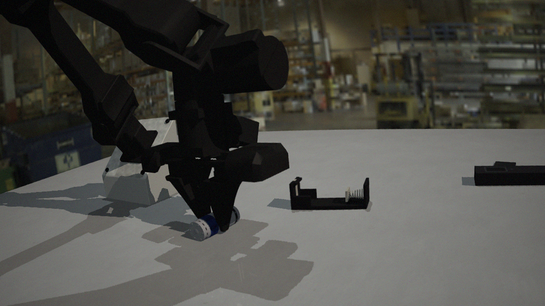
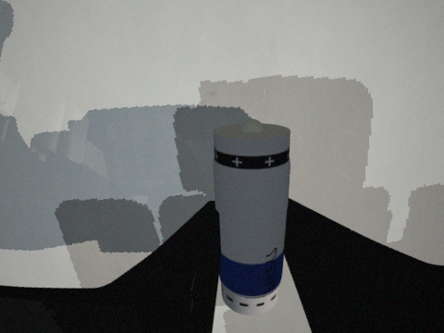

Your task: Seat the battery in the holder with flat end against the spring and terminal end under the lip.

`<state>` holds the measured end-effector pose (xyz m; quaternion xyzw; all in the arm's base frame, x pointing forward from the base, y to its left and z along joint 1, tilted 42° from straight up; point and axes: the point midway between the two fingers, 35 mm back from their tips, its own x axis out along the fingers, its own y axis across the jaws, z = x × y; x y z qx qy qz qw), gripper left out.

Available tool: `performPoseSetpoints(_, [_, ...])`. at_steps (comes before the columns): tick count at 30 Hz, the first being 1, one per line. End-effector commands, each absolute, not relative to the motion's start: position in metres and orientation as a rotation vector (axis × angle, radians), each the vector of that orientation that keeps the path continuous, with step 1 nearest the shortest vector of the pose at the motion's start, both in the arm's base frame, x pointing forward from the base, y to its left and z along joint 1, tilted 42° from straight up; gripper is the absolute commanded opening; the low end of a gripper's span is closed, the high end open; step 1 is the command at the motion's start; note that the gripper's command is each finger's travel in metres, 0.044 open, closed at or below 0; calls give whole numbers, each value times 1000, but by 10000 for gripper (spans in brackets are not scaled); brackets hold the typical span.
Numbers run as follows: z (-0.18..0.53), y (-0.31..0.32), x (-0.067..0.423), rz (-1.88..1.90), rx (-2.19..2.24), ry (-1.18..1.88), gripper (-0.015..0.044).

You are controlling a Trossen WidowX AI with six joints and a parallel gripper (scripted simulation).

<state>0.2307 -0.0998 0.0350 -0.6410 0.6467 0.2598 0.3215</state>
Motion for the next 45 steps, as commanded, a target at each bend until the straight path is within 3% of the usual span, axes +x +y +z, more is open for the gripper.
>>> performPoseSetpoints(1, [35, -100, 230, 684, -1689, 1701, 84])
performPoseSetpoints(16, [72, -65, 232, 724, -1714, 1696, 84])
performPoseSetpoints(31, [51, -13, 290, 1638, -2261, 1423, 84])
performPoseSetpoints(45, [18, 39, 324, 2556, -2547, 816, 84])
